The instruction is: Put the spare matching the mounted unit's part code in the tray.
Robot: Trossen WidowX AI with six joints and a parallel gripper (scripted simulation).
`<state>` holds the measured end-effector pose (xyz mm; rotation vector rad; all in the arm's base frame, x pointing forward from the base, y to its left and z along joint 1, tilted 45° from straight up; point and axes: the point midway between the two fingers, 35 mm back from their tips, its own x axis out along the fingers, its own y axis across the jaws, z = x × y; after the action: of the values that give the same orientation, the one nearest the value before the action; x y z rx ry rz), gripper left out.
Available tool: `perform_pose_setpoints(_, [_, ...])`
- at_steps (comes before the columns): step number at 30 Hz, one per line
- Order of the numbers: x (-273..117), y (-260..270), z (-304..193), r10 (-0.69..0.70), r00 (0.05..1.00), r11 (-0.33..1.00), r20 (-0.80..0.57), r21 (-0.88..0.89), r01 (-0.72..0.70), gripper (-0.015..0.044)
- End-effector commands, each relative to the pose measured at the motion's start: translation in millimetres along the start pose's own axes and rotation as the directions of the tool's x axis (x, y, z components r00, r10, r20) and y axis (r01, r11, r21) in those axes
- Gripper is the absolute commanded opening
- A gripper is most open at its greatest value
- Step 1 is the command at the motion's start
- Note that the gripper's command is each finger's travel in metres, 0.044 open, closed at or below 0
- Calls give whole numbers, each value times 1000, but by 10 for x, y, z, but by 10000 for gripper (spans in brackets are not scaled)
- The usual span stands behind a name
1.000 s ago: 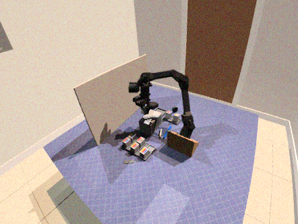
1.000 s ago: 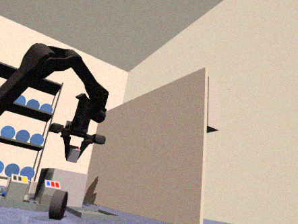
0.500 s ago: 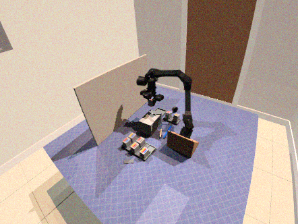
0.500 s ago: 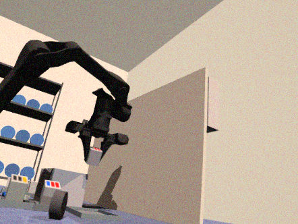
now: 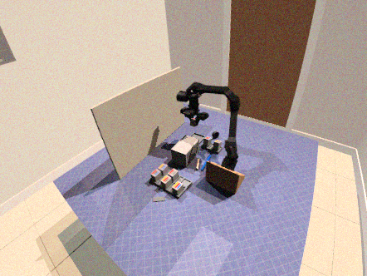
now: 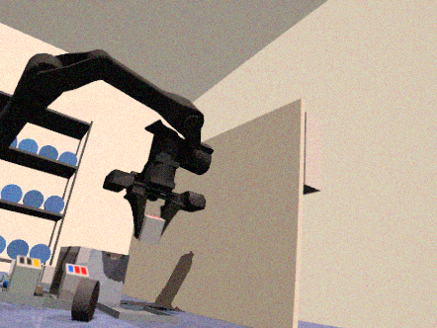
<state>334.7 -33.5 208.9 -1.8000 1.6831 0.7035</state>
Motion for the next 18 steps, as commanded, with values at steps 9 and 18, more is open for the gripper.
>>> perform_pose_setpoints(9, [72,-16,-18,-3,1000,1000,-2,-3,3,0])
perform_pose_setpoints(18, [138,-26,-16,-3,1000,1000,-1,-3,3,0])
